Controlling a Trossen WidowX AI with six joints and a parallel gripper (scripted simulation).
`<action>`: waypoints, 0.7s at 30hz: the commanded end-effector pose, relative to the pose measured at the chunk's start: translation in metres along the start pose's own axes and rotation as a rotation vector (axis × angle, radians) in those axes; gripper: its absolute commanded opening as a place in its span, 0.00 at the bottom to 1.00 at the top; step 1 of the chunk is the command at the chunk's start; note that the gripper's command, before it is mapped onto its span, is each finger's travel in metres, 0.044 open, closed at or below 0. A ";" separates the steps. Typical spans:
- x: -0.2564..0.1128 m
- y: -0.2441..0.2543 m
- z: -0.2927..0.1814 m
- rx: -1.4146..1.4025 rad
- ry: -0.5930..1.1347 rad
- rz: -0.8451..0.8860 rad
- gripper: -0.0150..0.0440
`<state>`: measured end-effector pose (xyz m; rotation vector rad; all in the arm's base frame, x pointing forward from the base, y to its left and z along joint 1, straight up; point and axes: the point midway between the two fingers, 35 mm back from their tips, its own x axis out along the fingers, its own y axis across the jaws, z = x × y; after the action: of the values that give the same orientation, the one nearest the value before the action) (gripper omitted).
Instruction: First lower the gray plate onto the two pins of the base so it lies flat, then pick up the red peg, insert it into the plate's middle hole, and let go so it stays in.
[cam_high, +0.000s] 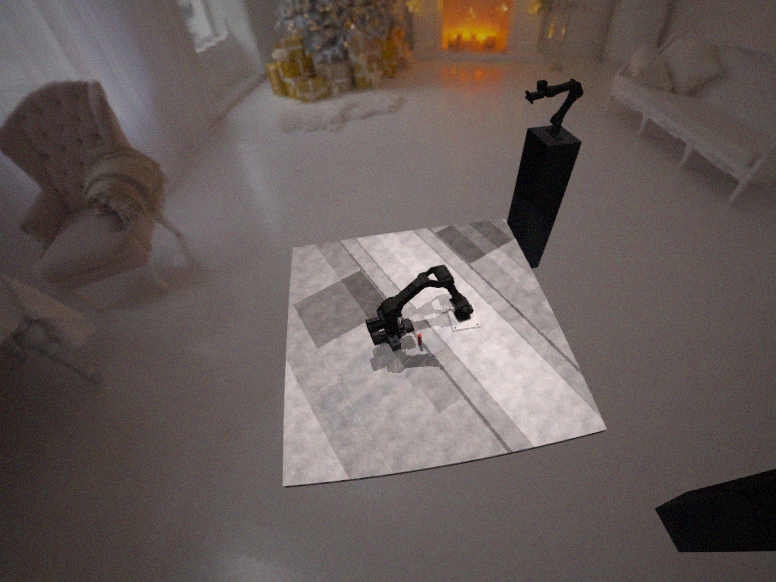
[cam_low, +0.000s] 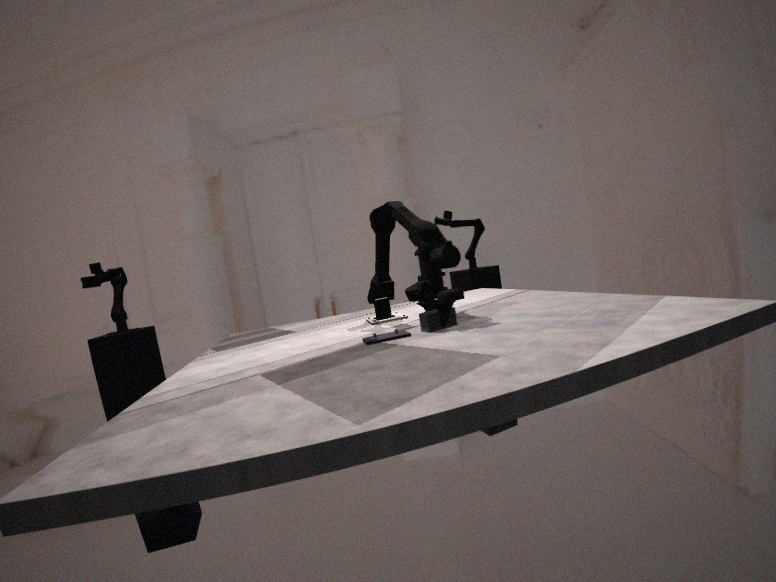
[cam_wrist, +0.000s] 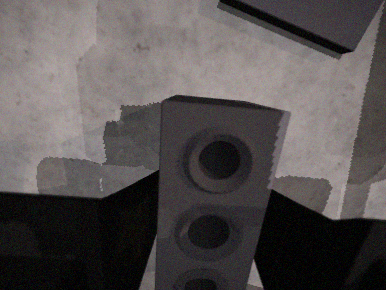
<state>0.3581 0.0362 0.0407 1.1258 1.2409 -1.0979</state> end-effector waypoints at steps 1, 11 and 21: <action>0.000 0.000 0.000 0.002 0.004 0.001 0.44; -0.019 0.003 0.000 0.002 0.004 0.002 0.25; -0.051 0.005 0.001 0.002 0.004 0.002 0.25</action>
<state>0.3616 0.0359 0.0791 1.1262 1.2415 -1.1012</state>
